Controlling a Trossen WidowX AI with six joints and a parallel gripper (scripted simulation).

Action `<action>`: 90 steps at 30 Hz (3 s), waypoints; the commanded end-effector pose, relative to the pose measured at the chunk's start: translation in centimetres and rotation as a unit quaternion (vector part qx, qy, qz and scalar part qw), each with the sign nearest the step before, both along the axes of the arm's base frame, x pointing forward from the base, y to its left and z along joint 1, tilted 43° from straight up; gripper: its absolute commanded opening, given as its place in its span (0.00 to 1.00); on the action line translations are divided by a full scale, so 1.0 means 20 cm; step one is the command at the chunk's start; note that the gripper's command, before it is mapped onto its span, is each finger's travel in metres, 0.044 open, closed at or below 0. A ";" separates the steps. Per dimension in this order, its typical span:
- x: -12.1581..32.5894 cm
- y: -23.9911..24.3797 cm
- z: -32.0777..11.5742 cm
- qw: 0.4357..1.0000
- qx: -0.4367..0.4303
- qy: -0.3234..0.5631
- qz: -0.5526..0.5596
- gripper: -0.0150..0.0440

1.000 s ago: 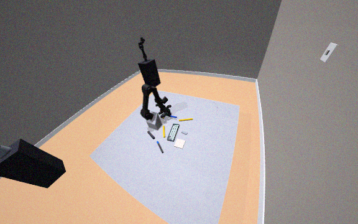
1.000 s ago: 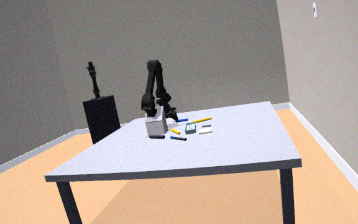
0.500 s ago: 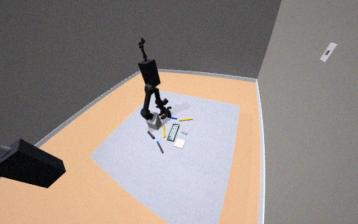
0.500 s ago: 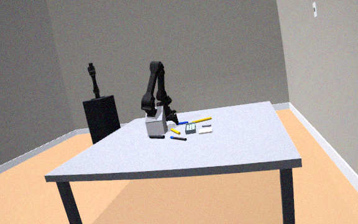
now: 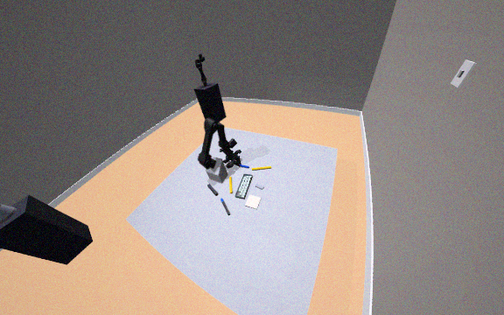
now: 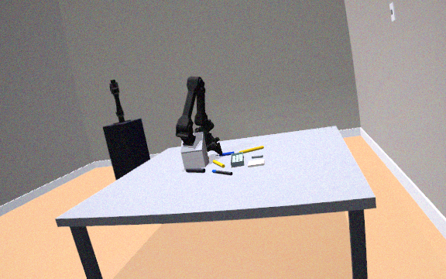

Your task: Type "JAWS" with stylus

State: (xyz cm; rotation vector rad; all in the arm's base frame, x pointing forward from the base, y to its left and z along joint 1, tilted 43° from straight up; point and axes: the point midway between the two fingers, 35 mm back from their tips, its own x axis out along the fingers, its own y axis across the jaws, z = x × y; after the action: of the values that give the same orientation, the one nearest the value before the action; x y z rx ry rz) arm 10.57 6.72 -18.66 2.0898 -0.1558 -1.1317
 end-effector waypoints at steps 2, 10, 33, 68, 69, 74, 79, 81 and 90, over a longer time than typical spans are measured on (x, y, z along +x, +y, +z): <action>0.00 0.00 0.00 1.000 0.000 0.000 0.000 0.48; 0.00 0.02 0.02 1.000 0.000 0.000 0.000 0.51; 0.01 0.20 0.14 0.984 -0.075 0.106 -0.124 0.51; 0.20 0.22 0.18 0.869 -0.116 0.351 -0.330 0.51; 0.20 0.22 0.18 0.869 -0.116 0.351 -0.330 0.51; 0.20 0.21 0.17 0.869 -0.116 0.351 -0.330 0.51; 0.20 0.20 0.16 0.869 -0.116 0.351 -0.330 0.51; 0.21 0.20 0.16 0.869 -0.116 0.351 -0.330 0.51; 0.21 0.19 0.14 0.869 -0.116 0.351 -0.330 0.51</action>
State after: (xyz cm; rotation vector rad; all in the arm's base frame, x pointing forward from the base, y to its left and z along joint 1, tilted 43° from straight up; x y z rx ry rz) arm 14.82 10.77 -15.54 1.3156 -0.6481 -2.0945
